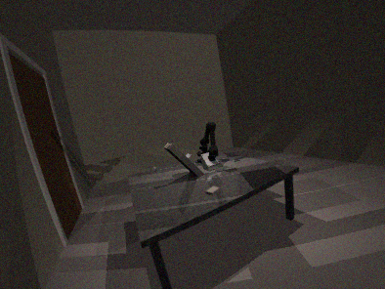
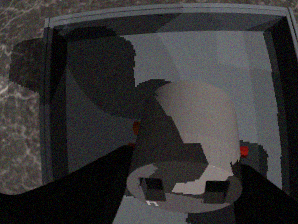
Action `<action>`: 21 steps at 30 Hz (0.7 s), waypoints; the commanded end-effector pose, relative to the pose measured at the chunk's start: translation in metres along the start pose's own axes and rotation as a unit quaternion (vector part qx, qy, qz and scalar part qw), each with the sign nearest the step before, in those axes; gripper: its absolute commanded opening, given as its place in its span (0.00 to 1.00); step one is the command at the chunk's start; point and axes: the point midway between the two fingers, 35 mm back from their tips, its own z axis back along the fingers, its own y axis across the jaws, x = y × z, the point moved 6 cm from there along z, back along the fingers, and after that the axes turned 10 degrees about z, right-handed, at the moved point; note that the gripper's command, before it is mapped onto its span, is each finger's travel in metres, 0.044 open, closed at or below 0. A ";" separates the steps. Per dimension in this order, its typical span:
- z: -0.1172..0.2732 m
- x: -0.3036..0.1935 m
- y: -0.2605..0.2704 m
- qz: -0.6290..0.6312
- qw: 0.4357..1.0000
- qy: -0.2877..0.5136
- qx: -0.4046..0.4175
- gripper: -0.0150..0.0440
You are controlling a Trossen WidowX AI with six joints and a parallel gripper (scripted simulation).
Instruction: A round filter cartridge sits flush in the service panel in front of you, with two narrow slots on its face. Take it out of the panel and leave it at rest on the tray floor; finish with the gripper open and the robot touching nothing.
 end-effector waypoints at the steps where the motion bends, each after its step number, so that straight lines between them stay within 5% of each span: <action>1: 0.001 0.002 0.000 -0.001 1.000 -0.004 -0.001 0.70; 8: 0.001 0.002 0.000 -0.001 1.000 -0.004 -0.001 1.00; 15: 0.059 0.034 -0.005 0.000 1.000 -0.002 0.000 1.00; 21: 0.049 0.029 -0.005 0.001 1.000 -0.002 -0.003 1.00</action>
